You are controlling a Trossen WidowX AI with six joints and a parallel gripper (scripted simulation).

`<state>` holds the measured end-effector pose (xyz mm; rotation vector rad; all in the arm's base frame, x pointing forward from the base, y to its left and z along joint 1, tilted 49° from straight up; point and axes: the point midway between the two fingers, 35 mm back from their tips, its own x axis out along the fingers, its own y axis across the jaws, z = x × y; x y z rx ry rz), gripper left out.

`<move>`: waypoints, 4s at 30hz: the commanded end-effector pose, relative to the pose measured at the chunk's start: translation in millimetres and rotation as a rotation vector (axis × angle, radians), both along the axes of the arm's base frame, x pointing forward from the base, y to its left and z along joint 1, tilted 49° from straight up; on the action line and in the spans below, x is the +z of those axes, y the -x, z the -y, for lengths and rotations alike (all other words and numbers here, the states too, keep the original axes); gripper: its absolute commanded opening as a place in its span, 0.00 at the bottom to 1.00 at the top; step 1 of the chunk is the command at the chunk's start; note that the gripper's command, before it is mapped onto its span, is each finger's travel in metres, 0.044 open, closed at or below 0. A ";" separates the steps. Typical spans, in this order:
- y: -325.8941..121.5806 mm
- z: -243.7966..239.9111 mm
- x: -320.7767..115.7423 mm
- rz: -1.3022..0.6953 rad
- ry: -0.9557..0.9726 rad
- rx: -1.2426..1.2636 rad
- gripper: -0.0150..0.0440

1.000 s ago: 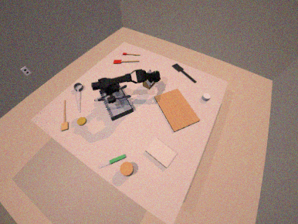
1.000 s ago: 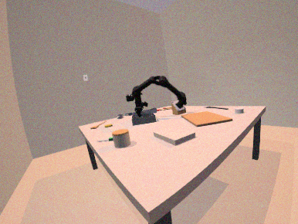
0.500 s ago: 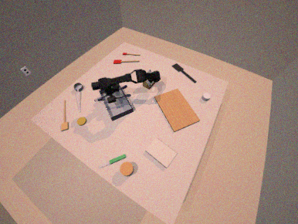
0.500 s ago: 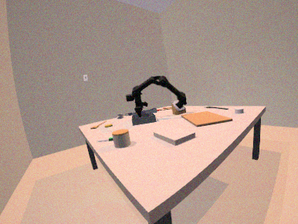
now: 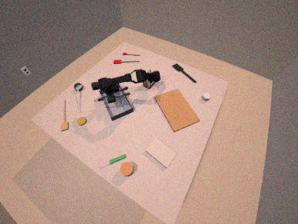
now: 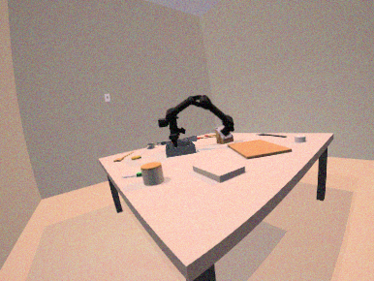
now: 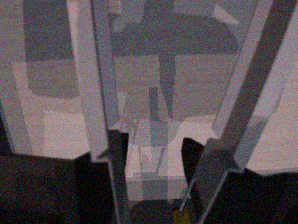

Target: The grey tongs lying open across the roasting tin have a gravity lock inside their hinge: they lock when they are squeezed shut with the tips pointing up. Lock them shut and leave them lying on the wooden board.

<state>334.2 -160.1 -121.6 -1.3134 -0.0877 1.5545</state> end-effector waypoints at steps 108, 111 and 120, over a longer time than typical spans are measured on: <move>-10.0 33.5 175.1 1.270 0.320 1.205 0.00; -11.1 29.2 180.4 1.351 0.338 1.286 0.00; -13.6 16.5 195.8 1.592 0.396 1.530 0.00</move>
